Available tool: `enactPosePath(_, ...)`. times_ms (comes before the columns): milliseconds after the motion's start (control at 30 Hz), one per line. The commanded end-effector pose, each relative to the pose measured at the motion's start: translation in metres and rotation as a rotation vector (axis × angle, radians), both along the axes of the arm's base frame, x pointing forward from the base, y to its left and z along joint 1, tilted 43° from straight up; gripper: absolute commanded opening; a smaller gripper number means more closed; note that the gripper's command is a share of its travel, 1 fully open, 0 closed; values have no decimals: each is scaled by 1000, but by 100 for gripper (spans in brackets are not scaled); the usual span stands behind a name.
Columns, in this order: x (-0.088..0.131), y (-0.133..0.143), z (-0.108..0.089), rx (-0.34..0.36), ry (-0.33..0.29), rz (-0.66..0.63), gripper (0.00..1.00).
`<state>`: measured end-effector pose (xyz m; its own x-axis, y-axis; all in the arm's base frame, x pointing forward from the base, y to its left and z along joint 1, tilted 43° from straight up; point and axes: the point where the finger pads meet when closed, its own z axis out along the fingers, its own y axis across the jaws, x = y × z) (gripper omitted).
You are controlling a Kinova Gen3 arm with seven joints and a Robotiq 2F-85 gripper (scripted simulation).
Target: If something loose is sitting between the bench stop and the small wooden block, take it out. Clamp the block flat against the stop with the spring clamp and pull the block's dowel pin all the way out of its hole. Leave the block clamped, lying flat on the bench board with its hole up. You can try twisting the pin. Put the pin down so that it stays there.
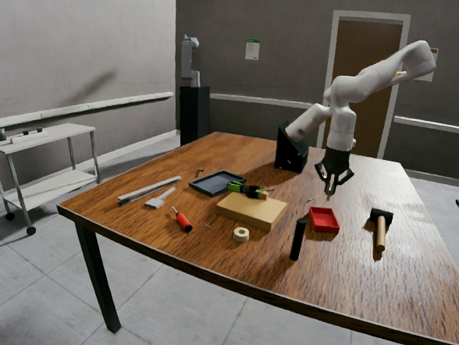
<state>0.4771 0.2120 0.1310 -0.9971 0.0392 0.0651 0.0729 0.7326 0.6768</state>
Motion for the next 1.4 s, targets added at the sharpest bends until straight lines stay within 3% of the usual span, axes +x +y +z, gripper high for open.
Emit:
enactPosePath(0, 1, 0, 0, 0, -1, -1, 10)
enactPosePath(1367, 0, 23, -25, 0, -1, -1, 10)
